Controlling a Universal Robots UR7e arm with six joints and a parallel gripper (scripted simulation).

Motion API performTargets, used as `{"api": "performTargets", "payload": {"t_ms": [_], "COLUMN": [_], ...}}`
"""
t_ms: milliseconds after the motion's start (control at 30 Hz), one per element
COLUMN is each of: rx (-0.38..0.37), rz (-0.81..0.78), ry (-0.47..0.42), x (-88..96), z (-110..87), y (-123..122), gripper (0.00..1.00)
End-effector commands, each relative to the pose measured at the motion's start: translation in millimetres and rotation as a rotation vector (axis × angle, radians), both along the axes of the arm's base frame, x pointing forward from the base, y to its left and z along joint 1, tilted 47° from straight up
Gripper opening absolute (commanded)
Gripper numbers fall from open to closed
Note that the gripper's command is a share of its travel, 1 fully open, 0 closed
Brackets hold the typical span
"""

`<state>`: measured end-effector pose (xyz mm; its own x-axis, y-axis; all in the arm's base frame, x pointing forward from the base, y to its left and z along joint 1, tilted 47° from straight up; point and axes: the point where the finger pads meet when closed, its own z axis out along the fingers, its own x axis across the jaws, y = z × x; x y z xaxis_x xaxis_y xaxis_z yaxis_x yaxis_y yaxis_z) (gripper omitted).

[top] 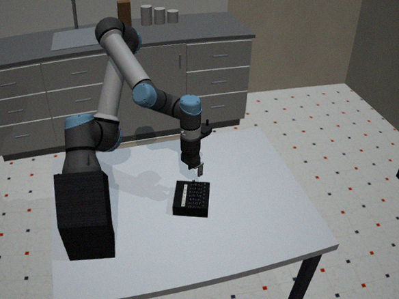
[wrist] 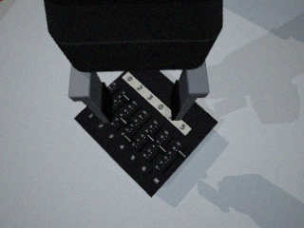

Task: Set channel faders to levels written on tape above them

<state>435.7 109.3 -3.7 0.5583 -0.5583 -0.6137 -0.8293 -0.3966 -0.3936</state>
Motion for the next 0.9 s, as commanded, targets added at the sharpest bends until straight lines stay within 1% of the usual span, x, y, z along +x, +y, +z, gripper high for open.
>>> {"api": "performTargets", "payload": {"t_ms": [0, 100, 167, 667, 733, 867], "rx": [0.009, 0.011, 0.011, 0.018, 0.018, 0.019], "rz": [0.131, 0.215, 0.215, 0.694, 0.694, 0.825], "ry": [-0.147, -0.241, -0.241, -0.773, -0.773, -0.919], "x": [6.2, 9.4, 9.4, 23.5, 23.5, 26.8], "z": [-0.2, -0.8, -0.8, -9.6, -9.6, -13.8], "y": [4, 7, 7, 22, 22, 26], "gripper": [1.00, 1.00, 1.00, 1.00, 1.00, 1.00]}}
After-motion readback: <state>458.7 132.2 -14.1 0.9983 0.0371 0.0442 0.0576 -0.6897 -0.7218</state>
